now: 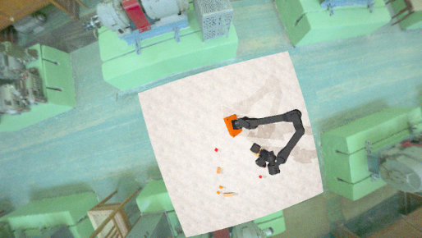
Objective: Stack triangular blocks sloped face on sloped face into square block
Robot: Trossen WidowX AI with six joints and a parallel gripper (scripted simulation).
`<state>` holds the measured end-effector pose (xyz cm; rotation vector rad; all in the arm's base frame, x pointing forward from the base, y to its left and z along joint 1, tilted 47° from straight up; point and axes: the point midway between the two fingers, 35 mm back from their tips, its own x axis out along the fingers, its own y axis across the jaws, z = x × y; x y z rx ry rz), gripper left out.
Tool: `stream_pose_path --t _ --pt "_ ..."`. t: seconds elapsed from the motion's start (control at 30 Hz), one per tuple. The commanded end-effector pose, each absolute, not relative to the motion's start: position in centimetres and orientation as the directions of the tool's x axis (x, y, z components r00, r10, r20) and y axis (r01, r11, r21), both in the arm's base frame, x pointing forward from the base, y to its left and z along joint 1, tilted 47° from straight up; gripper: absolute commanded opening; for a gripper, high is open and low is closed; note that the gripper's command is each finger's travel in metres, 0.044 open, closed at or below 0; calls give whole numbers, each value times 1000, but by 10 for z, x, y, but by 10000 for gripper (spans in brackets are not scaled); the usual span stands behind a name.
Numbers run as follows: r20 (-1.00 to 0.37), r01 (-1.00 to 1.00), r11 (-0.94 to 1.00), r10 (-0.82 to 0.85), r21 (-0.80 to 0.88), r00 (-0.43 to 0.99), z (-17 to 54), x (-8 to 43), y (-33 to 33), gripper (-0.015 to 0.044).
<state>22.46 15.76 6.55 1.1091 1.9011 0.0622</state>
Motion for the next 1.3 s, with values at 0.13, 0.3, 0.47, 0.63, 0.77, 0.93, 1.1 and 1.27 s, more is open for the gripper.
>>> stream_pose_path --t 0.13,0.3,0.47,0.63,0.77,0.93,1.1,1.27 --pt "-675 669 595 714 445 -186 66 225 158 394" --pt "-675 669 595 714 445 -186 66 225 158 440" --pt "-676 669 596 713 445 -186 67 226 156 440" --pt "-685 669 600 705 439 -183 109 243 108 440" --pt "-678 669 598 711 442 -187 139 245 79 440" --pt "-678 669 598 711 442 -187 139 245 79 440" --pt "-678 676 589 713 443 -177 134 246 82 440" --pt "-678 676 589 713 443 -177 134 246 82 440"
